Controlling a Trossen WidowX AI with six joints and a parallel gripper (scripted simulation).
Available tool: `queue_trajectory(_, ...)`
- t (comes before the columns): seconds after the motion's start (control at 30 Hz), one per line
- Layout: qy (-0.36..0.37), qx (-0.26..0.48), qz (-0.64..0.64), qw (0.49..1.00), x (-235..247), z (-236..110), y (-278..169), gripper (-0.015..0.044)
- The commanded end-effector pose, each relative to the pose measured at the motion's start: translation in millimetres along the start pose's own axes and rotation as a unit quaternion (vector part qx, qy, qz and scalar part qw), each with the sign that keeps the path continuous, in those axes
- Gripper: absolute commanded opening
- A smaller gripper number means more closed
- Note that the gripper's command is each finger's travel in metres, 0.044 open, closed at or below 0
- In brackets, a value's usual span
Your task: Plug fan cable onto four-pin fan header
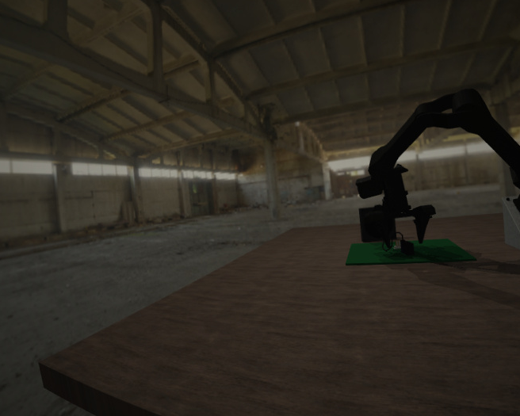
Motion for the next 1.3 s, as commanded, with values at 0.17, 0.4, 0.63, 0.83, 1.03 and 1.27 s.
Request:
queue_trajectory(0.17, 0.0, 0.0, 0.0, 1.0, 0, 0, 0, 0.0282)
queue_trajectory(0.4, 0.0, 0.0, 0.0, 1.0, 0, 0, 0, 0.0197)
queue_trajectory(0.63, 0.0, 0.0, 0.0, 1.0, 0, 0, 0, 0.015)
queue_trajectory(0.83, 0.0, 0.0, 0.0, 1.0, 0, 0, 0, 0.011)
queue_trajectory(1.03, 0.0, 0.0, 0.0, 1.0, 0, 0, 0, 0.005)
queue_trajectory(1.27, 0.0, -0.002, 0.001, 1.0, 1, -19, -3, 0.0)
Point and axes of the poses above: the point midway between the two fingers, 35 mm back from their tips, its own z axis out along the fingers, its own x axis across the jaws, y = z × x, the point moved 9 cm from there along -z, back along the fingers, and after that the axes turned 8 degrees about z, right-handed, at the moved point
